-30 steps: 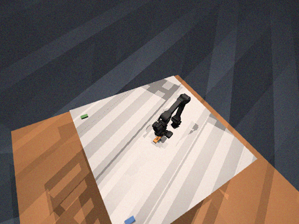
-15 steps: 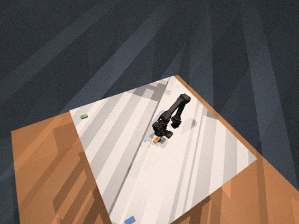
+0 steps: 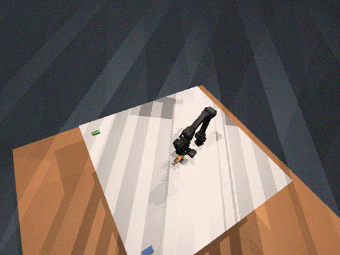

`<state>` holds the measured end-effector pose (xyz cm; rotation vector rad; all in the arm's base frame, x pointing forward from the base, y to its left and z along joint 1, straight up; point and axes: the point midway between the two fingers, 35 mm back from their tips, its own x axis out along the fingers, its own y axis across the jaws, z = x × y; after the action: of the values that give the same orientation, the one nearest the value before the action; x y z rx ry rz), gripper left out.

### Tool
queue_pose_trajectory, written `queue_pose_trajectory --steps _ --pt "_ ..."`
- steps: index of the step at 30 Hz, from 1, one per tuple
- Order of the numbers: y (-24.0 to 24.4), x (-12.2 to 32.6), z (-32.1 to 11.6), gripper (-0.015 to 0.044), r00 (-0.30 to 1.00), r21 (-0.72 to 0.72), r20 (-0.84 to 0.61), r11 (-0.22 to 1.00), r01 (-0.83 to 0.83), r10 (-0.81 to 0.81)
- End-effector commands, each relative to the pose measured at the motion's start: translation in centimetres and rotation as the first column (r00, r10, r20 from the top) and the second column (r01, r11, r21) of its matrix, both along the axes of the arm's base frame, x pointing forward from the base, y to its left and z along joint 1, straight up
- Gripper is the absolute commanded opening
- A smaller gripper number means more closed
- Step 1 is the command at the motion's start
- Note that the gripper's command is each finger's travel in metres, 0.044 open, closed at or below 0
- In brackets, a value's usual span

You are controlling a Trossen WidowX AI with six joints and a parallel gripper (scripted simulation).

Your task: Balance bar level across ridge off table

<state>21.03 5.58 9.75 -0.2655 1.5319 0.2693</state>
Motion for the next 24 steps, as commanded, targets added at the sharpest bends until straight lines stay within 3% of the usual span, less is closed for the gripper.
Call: queue_pose_trajectory --steps 1,24 --pt "0.01 0.04 -0.09 0.0000 1.000 0.000 0.001 1.000 0.005 -0.005" --pt "0.01 0.05 -0.28 0.0000 1.000 0.000 0.001 1.000 0.005 -0.005"
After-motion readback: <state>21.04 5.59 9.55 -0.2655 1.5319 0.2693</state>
